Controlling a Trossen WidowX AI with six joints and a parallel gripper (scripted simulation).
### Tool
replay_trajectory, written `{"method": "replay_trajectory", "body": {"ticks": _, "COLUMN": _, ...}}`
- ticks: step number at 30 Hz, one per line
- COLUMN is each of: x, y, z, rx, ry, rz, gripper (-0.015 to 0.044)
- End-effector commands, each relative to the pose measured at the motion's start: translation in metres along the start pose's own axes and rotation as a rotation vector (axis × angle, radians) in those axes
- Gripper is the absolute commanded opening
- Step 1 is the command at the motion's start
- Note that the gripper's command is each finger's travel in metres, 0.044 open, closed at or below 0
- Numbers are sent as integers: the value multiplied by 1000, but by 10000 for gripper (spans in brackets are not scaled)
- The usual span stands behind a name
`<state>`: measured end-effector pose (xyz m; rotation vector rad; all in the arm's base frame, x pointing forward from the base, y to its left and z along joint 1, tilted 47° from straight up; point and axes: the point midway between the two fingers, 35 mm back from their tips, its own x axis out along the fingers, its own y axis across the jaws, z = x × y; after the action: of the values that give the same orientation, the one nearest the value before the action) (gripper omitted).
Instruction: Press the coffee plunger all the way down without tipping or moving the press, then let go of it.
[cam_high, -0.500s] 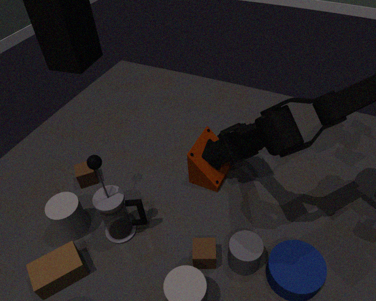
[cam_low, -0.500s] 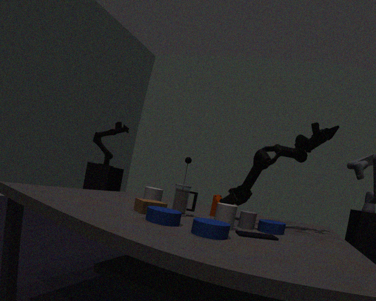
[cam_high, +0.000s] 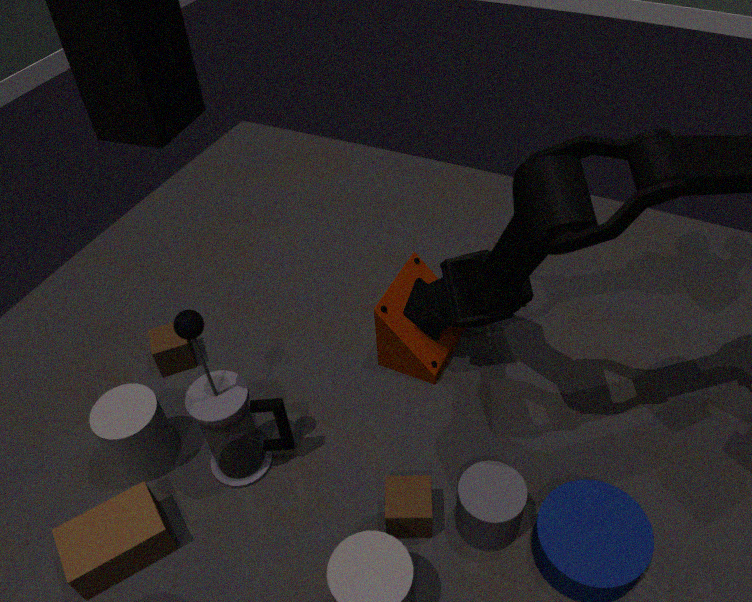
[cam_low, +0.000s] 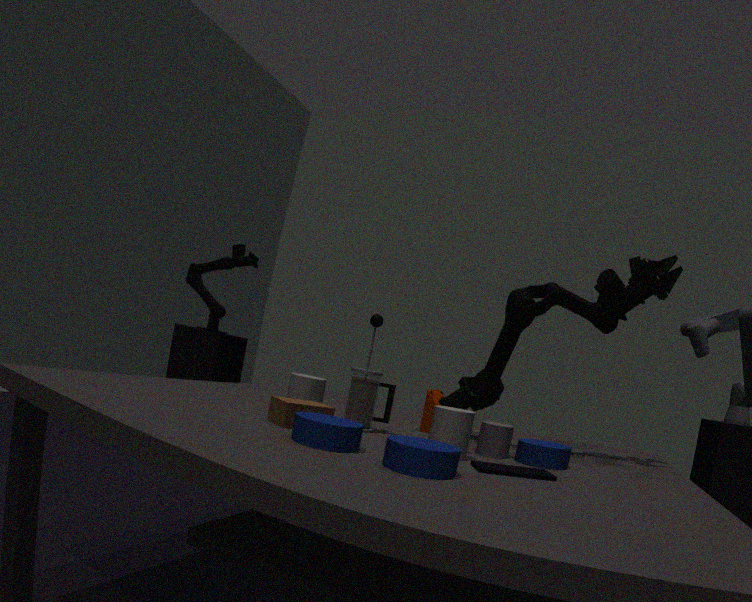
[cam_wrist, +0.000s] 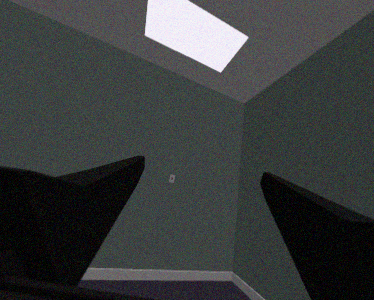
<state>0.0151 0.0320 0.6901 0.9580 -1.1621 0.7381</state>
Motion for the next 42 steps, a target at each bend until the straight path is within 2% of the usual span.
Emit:
{"method": "replay_trajectory", "body": {"ticks": 1, "x": -9, "y": 30, "z": -23, "rx": -140, "ry": 11, "rz": 117, "gripper": 440}}
{"method": "replay_trajectory", "body": {"ticks": 13, "x": -26, "y": 54, "z": -112, "rx": -508, "ry": 127, "rz": 356, "gripper": 440}}
{"method": "replay_trajectory", "body": {"ticks": 23, "x": -45, "y": 15, "z": -192, "rx": -801, "ry": 328, "rz": 473, "gripper": 440}}
{"method": "replay_trajectory", "body": {"ticks": 29, "x": -60, "y": -40, "z": -235, "rx": -926, "ry": 513, "rz": 472, "gripper": 440}}
{"method": "replay_trajectory", "body": {"ticks": 35, "x": -82, "y": -116, "z": -276, "rx": -1056, "ry": 741, "rz": 460, "gripper": 440}}
{"method": "replay_trajectory", "body": {"ticks": 42, "x": -116, "y": -222, "z": -286, "rx": -1154, "ry": 1023, "rz": 364, "gripper": 440}}
